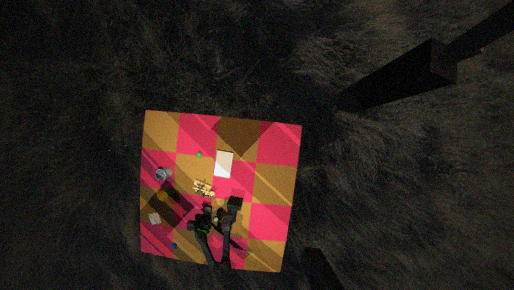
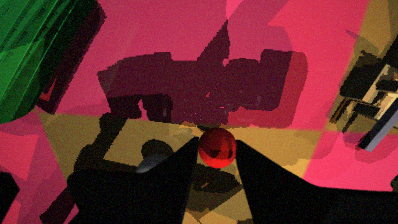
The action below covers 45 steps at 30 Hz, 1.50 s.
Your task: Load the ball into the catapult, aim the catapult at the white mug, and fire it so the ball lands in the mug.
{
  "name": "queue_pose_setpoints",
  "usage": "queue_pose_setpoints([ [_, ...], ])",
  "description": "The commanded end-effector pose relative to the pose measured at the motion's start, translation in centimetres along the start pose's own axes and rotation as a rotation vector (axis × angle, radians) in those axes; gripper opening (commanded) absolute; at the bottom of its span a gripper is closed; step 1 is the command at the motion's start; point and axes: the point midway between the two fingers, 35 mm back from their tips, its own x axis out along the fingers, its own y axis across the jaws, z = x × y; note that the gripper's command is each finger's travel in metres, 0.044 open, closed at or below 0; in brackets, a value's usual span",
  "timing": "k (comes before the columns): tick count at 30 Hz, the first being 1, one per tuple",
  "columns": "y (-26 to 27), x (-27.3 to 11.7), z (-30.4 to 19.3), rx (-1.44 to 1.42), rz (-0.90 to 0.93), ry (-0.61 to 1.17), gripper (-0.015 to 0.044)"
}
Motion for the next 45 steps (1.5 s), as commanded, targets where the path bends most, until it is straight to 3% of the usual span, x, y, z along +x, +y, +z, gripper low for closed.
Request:
queue_pose_setpoints([
  [1,-0.4,-1.5,0.3,-0.004,-0.018,-0.003,0.0000],
  [24,-0.3,-11.0,-0.8,-0.002,0.001,0.001,0.0000],
  [45,-5.3,-10.8,0.9,0.093,-0.010,0.104,0.0000],
])
